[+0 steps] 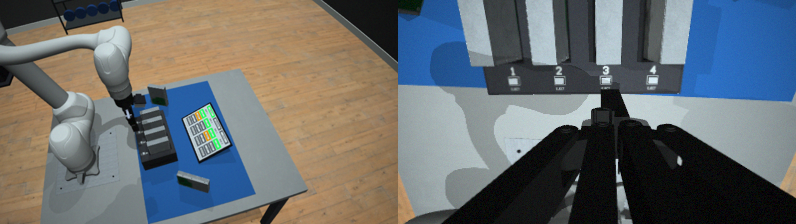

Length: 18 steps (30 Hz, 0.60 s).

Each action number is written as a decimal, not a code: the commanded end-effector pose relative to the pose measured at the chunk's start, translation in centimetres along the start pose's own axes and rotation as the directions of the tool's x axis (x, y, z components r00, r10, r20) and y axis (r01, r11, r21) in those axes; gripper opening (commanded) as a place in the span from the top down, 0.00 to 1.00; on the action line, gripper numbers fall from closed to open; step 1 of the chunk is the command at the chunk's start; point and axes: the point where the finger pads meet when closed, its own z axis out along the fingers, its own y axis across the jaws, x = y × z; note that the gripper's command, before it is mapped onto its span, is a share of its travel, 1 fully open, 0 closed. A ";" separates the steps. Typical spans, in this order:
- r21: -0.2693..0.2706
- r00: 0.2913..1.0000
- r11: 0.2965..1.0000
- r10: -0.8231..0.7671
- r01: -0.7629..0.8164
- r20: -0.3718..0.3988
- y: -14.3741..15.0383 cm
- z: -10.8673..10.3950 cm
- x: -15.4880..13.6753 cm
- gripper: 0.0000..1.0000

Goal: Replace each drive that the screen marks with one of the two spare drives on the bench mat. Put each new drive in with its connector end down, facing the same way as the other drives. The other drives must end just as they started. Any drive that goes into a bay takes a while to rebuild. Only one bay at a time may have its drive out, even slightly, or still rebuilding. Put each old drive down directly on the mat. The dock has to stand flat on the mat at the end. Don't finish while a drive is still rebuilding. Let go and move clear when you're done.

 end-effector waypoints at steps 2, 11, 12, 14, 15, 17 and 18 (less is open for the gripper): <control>0.000 1.000 1.000 0.000 0.000 -0.001 0.0 0.0 0.0 0.90; 0.000 1.000 1.000 0.000 0.000 -0.001 0.0 0.0 0.0 0.90; 0.000 1.000 1.000 0.000 0.000 -0.001 0.0 0.0 0.0 0.90; 0.000 1.000 1.000 0.000 0.000 -0.001 0.0 0.0 0.0 0.90; 0.000 1.000 1.000 0.000 0.000 -0.001 0.0 0.1 0.0 0.90; 0.000 1.000 1.000 0.000 0.000 -0.001 0.0 0.2 0.0 0.90; 0.000 1.000 1.000 0.000 0.000 -0.001 0.0 0.3 0.0 0.90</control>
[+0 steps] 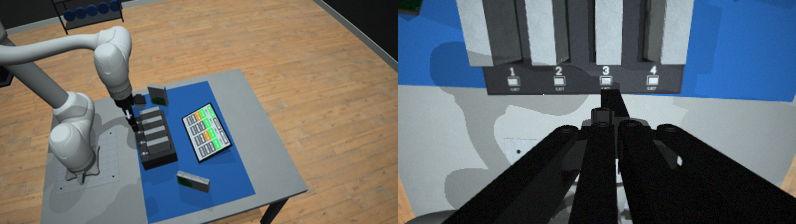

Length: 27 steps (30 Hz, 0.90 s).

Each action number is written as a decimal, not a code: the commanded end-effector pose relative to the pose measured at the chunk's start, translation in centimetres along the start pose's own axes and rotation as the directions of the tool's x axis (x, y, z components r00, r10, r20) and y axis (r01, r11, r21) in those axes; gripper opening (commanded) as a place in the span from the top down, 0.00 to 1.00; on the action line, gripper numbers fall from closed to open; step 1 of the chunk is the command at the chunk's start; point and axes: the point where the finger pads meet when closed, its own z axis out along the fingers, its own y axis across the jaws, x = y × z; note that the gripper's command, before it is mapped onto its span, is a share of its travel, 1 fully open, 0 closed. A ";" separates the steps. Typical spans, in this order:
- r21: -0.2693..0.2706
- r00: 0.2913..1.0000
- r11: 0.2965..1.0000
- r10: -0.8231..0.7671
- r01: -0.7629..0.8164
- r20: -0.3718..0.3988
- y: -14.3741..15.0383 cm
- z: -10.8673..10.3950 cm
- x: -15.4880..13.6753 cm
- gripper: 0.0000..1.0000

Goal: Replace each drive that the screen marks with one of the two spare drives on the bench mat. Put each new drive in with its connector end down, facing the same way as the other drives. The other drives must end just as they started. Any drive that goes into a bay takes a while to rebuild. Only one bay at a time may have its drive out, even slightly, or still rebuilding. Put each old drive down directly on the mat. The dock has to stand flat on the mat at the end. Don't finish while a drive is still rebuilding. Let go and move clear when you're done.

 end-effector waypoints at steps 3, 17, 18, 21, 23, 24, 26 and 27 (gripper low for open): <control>0.000 1.000 1.000 0.000 0.000 -0.001 0.0 0.4 0.0 0.90; 0.000 1.000 1.000 0.000 0.000 -0.001 0.0 3.2 0.0 0.90; 0.000 1.000 1.000 0.000 0.000 -0.001 0.0 3.5 0.0 0.90; 0.000 1.000 1.000 0.000 0.000 -0.001 0.0 4.4 0.0 0.90; 0.000 1.000 1.000 0.000 0.000 -0.001 0.0 5.1 0.0 0.90; 0.000 1.000 1.000 0.000 0.000 -0.001 0.0 5.4 0.0 0.90; 0.000 1.000 1.000 0.000 0.000 -0.001 0.0 5.4 0.0 0.90; 0.000 1.000 1.000 0.000 0.000 -0.001 0.0 5.7 0.0 0.90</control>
